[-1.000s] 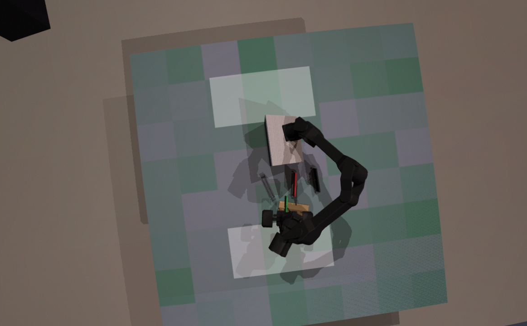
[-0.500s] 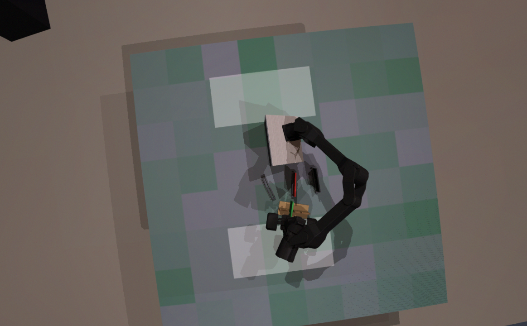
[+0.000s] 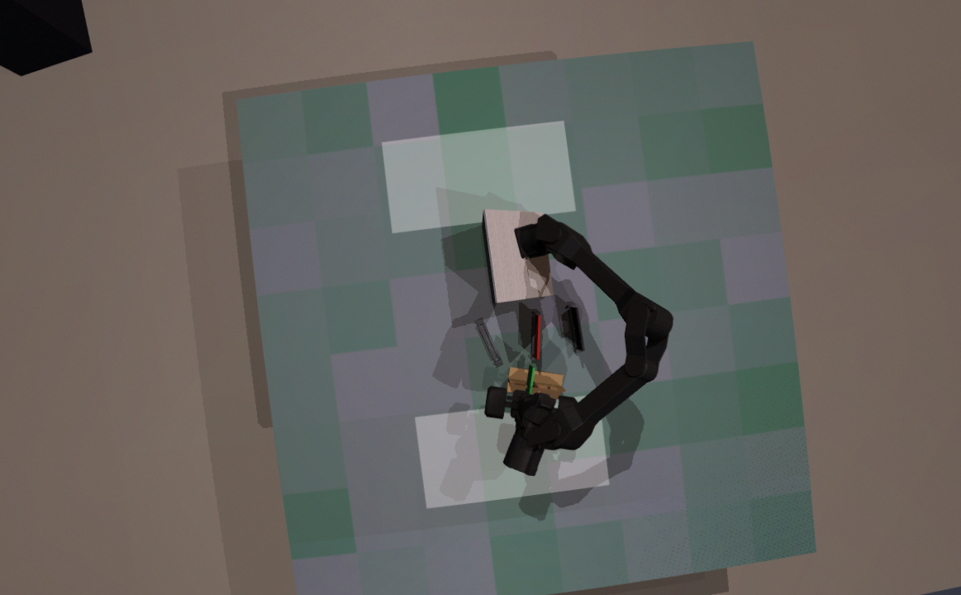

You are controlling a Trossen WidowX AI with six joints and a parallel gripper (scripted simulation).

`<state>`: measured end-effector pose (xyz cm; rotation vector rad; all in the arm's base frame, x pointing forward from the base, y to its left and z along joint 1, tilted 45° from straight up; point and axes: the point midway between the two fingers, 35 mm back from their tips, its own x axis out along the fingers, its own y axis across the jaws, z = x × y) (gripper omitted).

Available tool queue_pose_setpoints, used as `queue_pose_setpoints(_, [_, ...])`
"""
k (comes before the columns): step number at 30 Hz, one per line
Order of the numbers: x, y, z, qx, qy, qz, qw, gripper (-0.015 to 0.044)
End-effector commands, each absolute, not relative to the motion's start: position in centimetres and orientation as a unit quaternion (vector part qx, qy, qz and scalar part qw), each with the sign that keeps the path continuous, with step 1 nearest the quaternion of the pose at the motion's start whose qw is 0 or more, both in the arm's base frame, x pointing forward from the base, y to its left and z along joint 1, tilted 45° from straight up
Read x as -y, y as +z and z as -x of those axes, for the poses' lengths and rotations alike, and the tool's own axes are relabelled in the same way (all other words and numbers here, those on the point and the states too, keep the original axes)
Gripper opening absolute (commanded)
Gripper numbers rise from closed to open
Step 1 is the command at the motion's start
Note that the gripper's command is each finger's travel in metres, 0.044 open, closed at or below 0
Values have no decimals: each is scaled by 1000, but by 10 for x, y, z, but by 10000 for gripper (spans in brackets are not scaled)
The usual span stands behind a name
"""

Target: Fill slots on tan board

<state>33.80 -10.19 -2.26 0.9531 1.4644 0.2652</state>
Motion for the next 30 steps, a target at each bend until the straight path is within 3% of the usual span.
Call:
queue_pose_setpoints(1, [100,-25,-338,-640,115,-422,632,0])
queue_pose_setpoints(30, [85,-40,-341,-640,116,-422,632,0])
